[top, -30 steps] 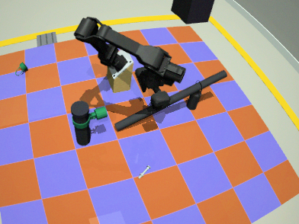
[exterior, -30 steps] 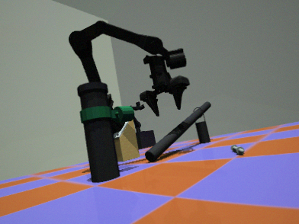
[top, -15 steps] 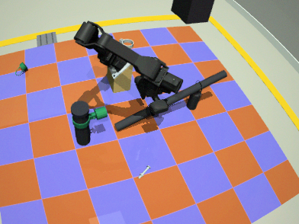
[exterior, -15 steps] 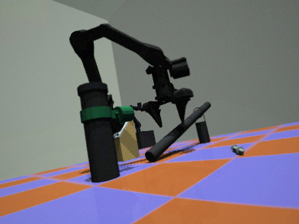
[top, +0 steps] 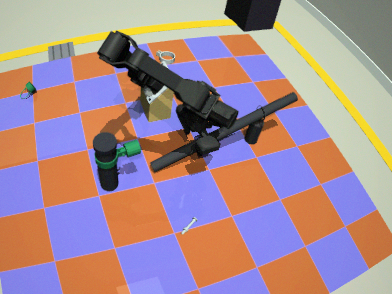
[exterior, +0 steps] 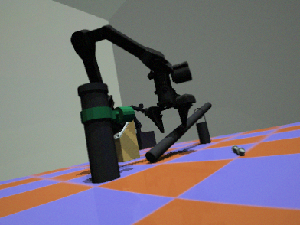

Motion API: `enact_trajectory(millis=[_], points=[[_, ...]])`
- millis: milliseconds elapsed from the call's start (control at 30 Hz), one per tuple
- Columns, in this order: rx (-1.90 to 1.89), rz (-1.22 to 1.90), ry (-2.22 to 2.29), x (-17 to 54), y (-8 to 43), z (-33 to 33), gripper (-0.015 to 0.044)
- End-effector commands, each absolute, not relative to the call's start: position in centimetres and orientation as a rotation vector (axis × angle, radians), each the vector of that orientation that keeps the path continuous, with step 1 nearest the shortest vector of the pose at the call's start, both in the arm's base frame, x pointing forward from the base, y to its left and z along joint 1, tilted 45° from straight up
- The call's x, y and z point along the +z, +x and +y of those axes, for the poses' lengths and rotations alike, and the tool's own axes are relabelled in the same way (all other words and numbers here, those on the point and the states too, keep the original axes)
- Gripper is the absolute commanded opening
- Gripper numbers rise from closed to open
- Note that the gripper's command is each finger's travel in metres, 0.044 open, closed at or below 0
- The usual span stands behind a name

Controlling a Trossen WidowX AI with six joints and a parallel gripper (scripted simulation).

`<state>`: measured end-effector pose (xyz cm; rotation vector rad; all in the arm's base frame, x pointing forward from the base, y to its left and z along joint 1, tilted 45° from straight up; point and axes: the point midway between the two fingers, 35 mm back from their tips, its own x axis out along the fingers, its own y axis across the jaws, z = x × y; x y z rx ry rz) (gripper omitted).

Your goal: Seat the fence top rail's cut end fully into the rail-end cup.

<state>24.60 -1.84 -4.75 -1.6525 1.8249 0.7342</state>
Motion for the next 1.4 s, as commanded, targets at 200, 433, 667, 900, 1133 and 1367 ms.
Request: enact_trajectory(millis=[200,433,667,900,1133,1367], points=[[0.745,1.838,-1.663,-6.1,24.2,-3.1,0.0440],[0.745,1.838,-1.663,-6.9,24.1,-3.9,0.0440],[0.744,1.839,-1.664,-7.6,23.9,-4.7,0.0440],[0.742,1.841,-1.665,-8.2,23.7,-5.3,0.0440],[0.742,1.841,-1.665,-8.2,23.7,-5.3,0.0282],[0.742,1.841,-1.665,-8.2,23.7,-5.3,0.0138]])
